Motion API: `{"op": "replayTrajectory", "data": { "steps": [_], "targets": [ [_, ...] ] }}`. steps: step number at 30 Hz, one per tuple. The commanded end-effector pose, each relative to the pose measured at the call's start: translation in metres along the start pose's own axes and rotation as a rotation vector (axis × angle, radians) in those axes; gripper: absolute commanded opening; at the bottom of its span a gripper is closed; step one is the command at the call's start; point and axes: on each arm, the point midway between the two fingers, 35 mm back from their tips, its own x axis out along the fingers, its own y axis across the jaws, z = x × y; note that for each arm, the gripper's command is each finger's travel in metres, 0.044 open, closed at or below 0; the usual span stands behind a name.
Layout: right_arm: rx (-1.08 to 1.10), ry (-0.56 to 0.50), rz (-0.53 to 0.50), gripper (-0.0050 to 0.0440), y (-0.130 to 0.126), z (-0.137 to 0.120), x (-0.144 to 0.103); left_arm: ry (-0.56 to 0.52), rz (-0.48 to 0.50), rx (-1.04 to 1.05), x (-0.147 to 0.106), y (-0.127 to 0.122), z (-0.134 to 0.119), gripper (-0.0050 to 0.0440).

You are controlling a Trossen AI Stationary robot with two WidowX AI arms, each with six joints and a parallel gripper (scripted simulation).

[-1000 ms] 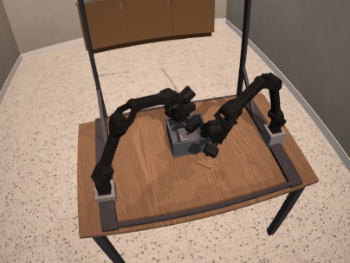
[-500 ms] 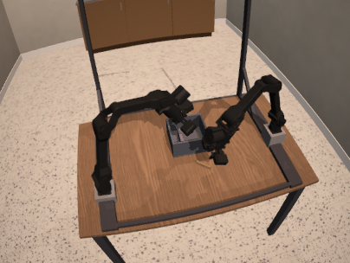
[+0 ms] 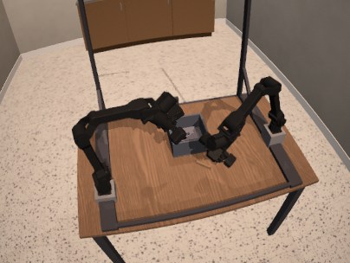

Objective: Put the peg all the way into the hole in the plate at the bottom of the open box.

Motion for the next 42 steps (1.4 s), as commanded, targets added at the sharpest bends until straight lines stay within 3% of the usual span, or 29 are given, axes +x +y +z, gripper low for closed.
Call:
{"op": "replayTrajectory", "data": {
  "steps": [1, 15, 18, 30, 42],
  "targets": [
    [0.006, -0.044, -0.006, 0.0440, -0.005, -0.002, -0.014, -0.012, -0.016, -0.099, -0.001, 0.001, 0.001, 0.0170],
    [0.084, -0.207, -0.087, 0.0440, -0.038, -0.050, -0.063, 0.044, -0.052, -0.839, 0.014, 0.015, -0.005, 0.0170],
    [0.089, -0.218, -0.093, 0.0440, -0.040, -0.053, -0.065, 0.048, -0.054, -0.887, 0.014, 0.015, -0.005, 0.0170],
    [0.139, -0.348, -0.170, 0.0440, -0.056, -0.098, -0.085, 0.116, -0.063, -1.526, 0.024, 0.026, -0.010, 0.0170],
    [0.149, -0.347, -0.181, 0.0440, -0.058, -0.106, -0.082, 0.130, -0.069, -1.678, 0.024, 0.026, -0.009, 0.0170]
  ]
}}
